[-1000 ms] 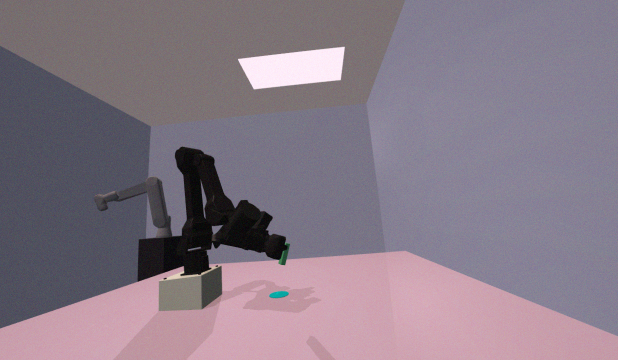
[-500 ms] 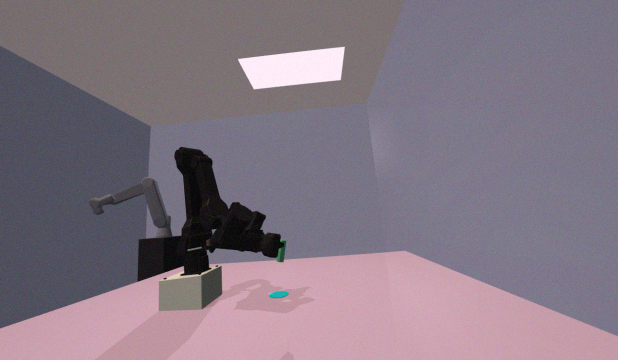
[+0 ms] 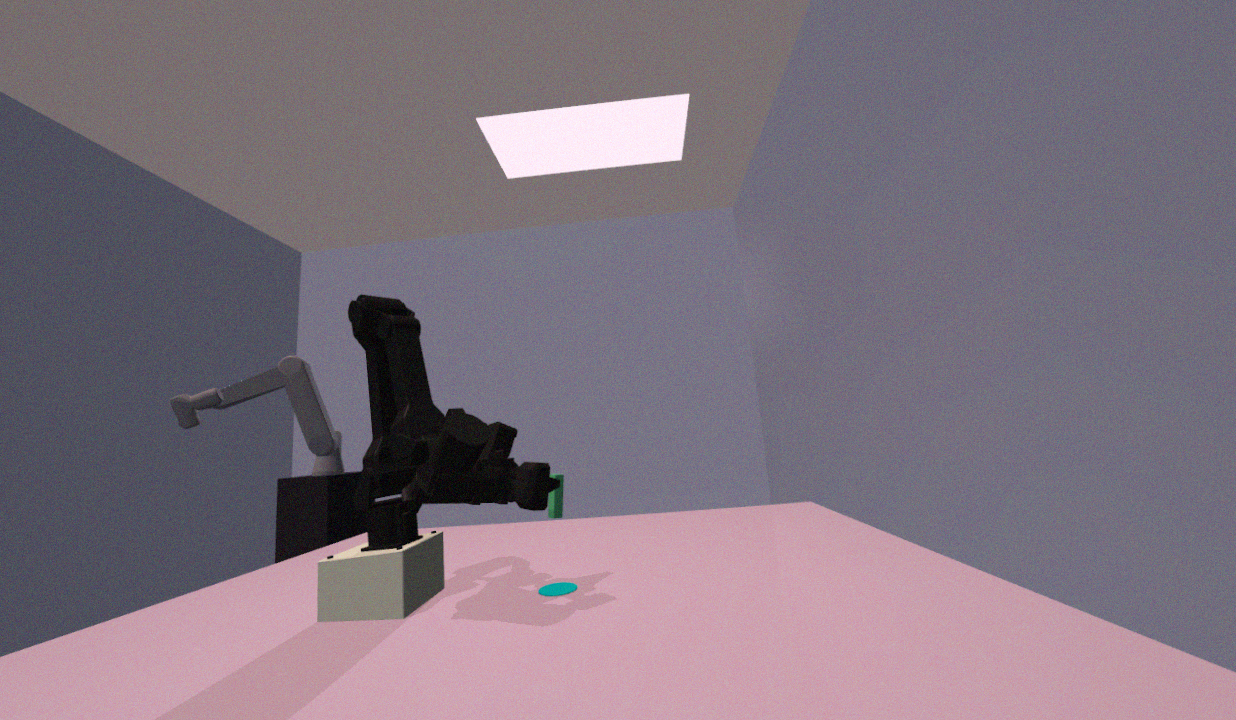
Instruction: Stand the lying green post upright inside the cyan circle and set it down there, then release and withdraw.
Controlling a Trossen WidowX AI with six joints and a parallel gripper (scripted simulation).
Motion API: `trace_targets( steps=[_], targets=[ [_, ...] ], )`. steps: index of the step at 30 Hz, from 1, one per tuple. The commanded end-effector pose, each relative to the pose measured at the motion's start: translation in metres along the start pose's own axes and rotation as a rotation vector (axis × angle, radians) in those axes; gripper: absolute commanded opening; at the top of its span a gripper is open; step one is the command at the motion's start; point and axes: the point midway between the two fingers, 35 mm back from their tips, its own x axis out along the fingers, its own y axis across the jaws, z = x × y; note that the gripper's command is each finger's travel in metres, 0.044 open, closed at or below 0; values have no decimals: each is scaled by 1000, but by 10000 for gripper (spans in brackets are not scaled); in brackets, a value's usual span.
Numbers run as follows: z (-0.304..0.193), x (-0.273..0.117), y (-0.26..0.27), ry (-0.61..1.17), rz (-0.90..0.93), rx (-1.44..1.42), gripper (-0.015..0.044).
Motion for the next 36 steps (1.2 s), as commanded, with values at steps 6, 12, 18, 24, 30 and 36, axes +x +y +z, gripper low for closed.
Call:
trace_targets(
  steps=[6, 12, 18, 24, 30, 36],
  targets=[
    [3, -5, 6, -42, 4, -31, 23],
    [3, -5, 6, -42, 4, -31, 23],
    [3, -5, 6, -42, 4, -31, 23],
    [1, -4, 5, -42, 4, -31, 23],
    [-8, -3, 2, -42, 4, -31, 23],
    [-17, -1, 0, -41, 4, -31, 23]
  ],
)
